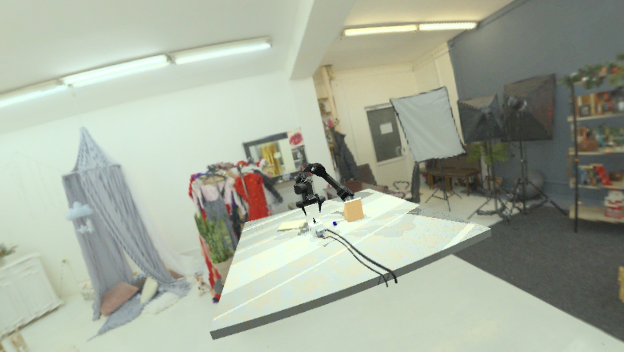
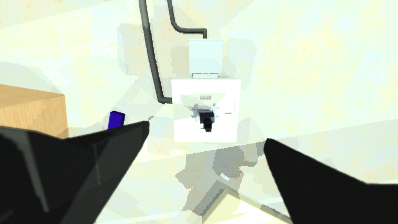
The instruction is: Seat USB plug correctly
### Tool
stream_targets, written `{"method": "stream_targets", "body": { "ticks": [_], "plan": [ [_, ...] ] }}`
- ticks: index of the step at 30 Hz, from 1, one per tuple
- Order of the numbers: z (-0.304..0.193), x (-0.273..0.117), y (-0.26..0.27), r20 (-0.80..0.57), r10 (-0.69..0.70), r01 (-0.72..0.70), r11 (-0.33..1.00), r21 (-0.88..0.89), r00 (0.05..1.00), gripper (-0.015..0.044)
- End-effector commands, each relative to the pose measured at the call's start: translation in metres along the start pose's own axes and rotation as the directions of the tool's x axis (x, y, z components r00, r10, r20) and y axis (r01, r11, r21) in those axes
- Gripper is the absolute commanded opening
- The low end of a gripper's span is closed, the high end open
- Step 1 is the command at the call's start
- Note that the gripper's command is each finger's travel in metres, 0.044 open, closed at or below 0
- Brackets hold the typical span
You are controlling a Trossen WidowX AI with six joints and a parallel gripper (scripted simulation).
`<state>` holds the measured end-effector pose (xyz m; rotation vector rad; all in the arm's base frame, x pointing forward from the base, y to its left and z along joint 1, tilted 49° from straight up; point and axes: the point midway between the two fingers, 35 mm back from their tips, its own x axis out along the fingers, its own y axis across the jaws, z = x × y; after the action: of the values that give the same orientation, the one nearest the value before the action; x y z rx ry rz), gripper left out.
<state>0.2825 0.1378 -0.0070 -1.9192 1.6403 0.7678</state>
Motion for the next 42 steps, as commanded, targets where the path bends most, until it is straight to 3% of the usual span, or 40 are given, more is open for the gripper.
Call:
{"method": "stream_targets", "body": {
  "ticks": [1,42],
  "plan": [
    [-0.006,0.003,-0.004,-0.046,0.028,-0.036,0.983,-0.177,0.999,0.0440],
    [-0.007,0.031,-0.004,-0.047,0.027,-0.035,0.984,-0.177,0.999,0.0440]
  ]
}}
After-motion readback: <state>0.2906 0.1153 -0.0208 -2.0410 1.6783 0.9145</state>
